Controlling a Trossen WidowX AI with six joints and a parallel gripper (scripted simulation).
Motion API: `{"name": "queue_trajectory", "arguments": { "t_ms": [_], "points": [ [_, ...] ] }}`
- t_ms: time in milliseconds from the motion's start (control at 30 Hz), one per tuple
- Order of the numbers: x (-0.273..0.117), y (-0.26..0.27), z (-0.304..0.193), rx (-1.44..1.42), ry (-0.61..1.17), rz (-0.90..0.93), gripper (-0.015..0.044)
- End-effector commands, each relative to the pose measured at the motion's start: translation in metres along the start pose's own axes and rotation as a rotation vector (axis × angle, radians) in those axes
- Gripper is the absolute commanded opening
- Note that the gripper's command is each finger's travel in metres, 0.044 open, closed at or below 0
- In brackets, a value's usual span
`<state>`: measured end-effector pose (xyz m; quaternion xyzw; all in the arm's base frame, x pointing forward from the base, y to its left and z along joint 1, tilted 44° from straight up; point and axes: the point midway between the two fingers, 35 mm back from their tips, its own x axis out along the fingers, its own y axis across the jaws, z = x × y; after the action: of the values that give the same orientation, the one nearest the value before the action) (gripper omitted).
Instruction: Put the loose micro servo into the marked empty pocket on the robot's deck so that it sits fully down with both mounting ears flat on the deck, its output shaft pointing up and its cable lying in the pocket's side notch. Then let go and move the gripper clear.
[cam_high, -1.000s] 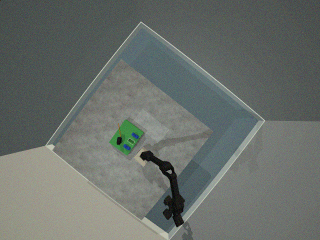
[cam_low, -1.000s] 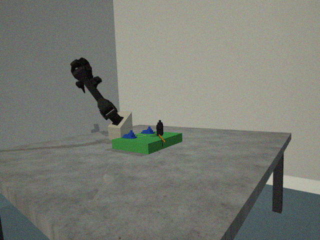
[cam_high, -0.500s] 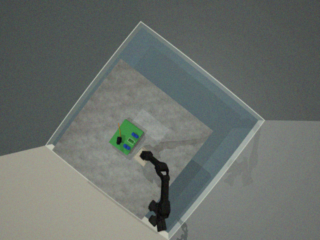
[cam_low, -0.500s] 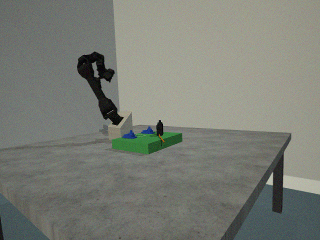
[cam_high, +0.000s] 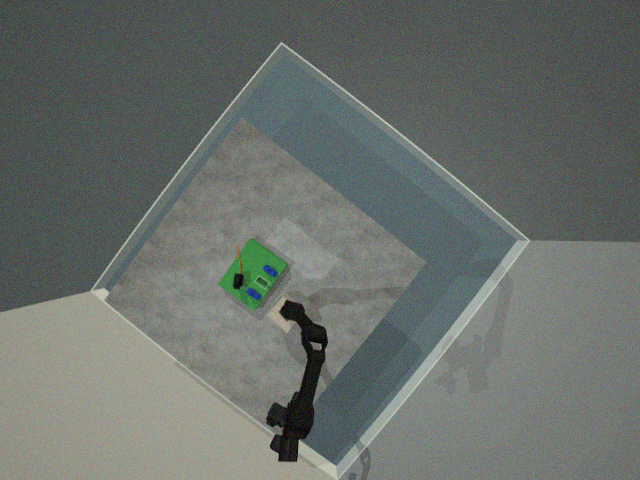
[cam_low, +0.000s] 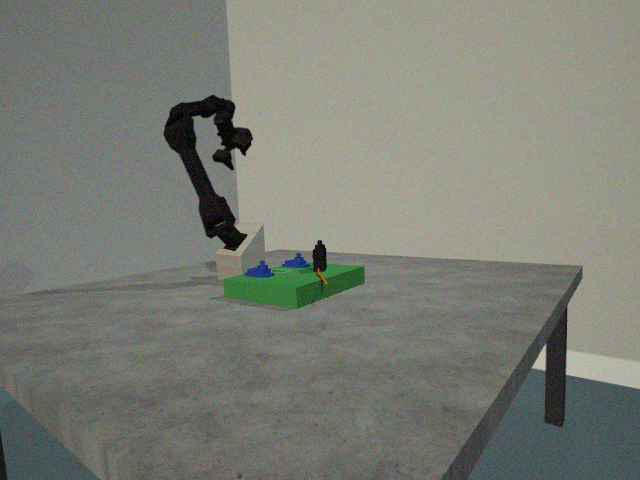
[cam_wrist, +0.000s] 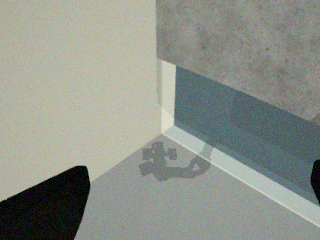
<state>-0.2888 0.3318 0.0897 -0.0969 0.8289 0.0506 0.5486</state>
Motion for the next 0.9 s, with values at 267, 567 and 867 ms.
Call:
{"name": "queue_trajectory", "arguments": {
  "t_ms": [267, 567, 867],
  "points": [
    [-0.013, 0.017, 0.075, -0.121, -0.109, 0.024, 0.0440],
    [-0.023, 0.020, 0.127, -0.181, -0.174, 0.012, 0.0440],
    [-0.033, 0.018, 0.172, -0.248, -0.224, -0.008, 0.0440]
  ]
}}
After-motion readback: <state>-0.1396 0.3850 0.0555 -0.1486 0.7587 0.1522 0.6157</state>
